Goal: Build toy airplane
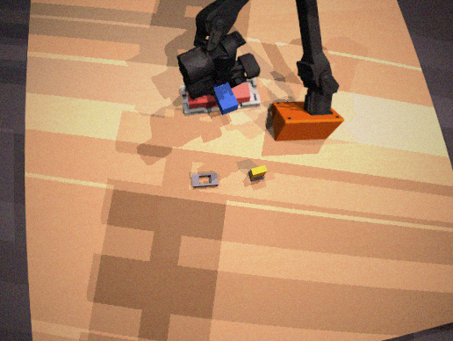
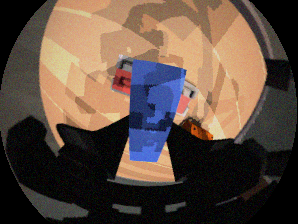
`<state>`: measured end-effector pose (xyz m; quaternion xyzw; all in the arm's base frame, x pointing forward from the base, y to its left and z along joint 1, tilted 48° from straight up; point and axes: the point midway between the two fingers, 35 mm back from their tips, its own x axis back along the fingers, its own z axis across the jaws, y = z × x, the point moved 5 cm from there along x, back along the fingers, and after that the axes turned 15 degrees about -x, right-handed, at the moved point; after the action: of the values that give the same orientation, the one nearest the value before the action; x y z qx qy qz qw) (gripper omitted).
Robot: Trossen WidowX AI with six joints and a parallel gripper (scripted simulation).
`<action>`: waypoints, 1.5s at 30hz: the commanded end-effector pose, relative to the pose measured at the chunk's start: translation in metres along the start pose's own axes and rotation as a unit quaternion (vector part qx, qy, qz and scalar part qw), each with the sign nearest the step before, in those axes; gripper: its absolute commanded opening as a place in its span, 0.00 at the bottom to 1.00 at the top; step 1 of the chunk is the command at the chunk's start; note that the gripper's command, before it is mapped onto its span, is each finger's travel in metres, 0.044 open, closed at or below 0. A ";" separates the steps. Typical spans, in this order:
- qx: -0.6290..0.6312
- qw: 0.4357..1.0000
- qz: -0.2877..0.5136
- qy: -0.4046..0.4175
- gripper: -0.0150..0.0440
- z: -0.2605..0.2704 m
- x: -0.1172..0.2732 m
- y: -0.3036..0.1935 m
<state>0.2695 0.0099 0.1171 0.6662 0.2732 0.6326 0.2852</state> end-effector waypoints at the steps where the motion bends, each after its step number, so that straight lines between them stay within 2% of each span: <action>1: -0.031 1.000 -0.003 0.002 0.25 -0.007 -0.003 0.007; 12: -0.119 0.993 -0.009 0.001 0.25 -0.026 -0.012 0.025; 20: -0.119 0.993 -0.009 0.001 0.59 -0.026 -0.012 0.025; 32: -0.119 0.993 -0.009 0.001 0.59 -0.026 -0.013 0.026; 45: -0.119 0.993 -0.009 0.001 0.59 -0.025 -0.034 0.026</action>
<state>0.2439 -0.0292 0.1165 0.6240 0.1986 0.6598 0.3686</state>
